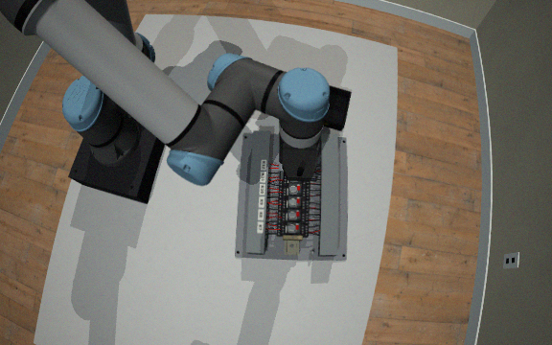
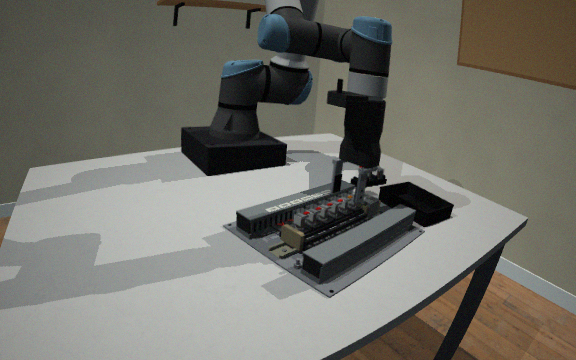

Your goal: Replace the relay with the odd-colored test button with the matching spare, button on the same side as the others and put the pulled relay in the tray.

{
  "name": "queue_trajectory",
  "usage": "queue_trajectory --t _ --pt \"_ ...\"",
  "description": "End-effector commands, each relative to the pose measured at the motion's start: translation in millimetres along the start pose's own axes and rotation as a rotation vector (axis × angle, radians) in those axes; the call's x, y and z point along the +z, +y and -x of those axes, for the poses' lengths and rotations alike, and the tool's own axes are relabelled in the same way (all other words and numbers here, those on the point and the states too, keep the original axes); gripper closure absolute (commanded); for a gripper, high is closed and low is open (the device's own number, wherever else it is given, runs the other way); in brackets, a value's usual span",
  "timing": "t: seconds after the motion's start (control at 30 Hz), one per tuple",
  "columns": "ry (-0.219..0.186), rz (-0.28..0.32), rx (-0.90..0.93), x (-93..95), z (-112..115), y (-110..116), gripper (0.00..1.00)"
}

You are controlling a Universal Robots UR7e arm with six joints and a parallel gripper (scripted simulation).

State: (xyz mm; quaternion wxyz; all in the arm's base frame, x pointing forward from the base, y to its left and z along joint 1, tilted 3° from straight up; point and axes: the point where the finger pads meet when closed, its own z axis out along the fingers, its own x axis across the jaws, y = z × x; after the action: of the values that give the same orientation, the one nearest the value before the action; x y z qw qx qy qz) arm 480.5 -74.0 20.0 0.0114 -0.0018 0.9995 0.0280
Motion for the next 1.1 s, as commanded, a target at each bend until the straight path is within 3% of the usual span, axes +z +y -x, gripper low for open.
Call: queue_trajectory --t 0.0,1.07 --pt "-0.002 -0.001 0.0 0.4 1 0 0.0" --pt "-0.002 -0.001 0.0 16.2 1 0 0.0"
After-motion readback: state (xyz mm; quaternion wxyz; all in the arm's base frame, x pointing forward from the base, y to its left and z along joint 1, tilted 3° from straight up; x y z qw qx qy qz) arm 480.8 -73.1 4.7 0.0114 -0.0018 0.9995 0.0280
